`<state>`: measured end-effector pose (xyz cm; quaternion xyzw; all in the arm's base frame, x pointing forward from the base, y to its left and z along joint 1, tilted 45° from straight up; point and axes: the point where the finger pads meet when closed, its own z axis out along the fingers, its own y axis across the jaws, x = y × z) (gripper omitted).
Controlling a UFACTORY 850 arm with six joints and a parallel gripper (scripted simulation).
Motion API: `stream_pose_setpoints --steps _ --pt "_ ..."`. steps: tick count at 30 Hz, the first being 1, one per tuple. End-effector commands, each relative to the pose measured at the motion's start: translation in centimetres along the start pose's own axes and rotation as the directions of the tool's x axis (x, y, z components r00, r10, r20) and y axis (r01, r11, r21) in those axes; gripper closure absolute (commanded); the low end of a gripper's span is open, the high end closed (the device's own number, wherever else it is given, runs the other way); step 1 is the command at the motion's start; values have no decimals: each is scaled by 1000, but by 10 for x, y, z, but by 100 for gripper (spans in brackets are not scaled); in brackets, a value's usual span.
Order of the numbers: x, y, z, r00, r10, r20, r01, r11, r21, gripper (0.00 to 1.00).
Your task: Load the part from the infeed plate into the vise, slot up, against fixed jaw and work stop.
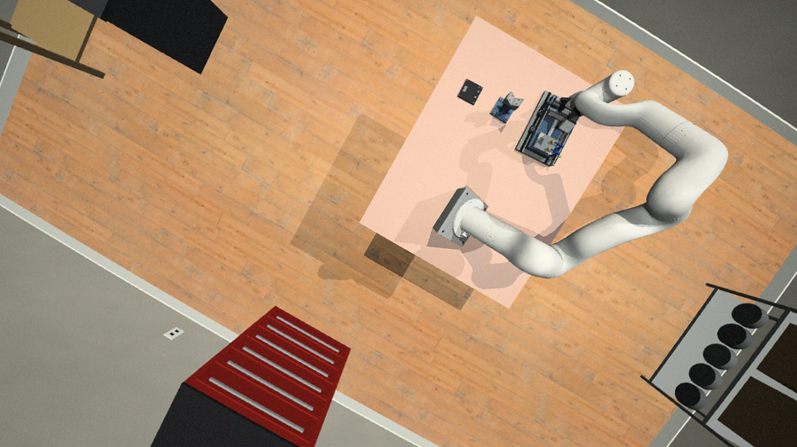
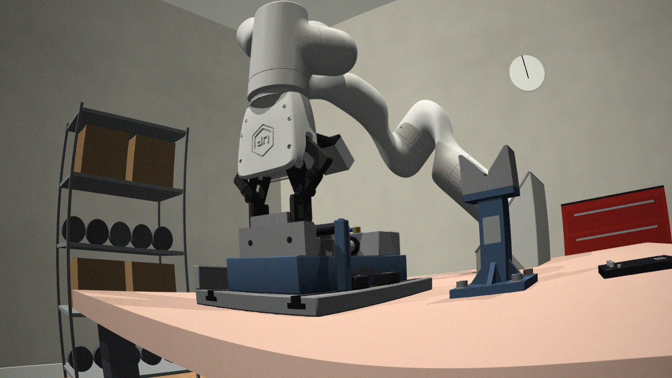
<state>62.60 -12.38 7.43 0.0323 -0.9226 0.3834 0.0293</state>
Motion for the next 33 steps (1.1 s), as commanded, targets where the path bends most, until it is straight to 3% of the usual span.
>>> stream_pose_setpoints --steps 1,33 --pt "-1 0 -1 1000 1 2 -1 1000 0 100" --pt "-2 0 -1 1000 1 2 -1 1000 0 100"
